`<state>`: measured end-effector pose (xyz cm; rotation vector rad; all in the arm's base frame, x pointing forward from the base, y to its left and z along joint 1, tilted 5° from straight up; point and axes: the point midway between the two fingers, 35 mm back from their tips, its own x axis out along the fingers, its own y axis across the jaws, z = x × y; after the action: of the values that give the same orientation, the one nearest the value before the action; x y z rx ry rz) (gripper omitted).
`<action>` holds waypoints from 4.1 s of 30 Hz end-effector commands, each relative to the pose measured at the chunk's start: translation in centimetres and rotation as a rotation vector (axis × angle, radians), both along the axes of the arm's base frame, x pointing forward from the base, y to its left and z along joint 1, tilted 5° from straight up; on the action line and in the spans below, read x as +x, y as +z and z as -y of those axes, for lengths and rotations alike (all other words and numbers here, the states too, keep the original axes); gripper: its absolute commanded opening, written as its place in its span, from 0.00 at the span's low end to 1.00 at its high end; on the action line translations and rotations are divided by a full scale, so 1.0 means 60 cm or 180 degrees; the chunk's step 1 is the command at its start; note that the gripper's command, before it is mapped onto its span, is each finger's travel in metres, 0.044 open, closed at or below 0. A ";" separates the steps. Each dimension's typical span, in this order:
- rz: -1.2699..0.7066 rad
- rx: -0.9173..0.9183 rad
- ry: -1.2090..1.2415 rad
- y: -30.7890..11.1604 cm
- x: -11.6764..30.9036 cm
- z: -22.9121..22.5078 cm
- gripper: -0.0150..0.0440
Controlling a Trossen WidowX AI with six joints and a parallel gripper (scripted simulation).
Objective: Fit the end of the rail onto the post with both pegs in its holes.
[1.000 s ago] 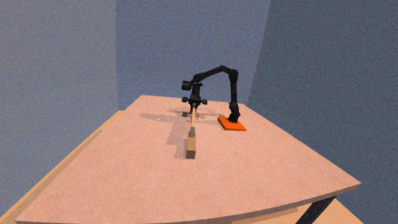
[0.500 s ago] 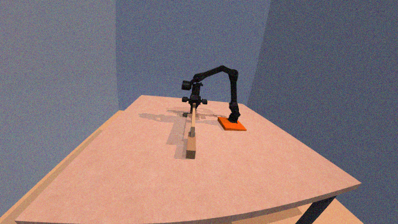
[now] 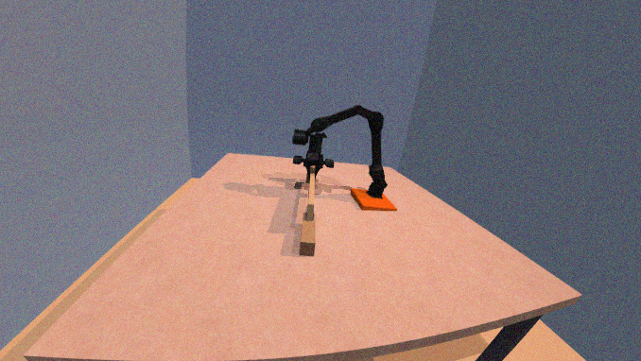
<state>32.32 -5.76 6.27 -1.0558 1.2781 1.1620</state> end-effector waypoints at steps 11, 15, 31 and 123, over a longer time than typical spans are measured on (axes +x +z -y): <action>0.0034 -0.0022 -0.0001 0.006 0.007 -0.003 0.25; 0.0034 -0.0022 -0.0001 0.005 0.007 -0.004 0.25; 0.0033 -0.0022 -0.0001 0.001 0.005 -0.005 0.25; 0.0033 -0.0025 -0.0001 0.008 0.000 0.011 0.25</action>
<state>32.33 -5.93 6.29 -1.0543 1.2723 1.1642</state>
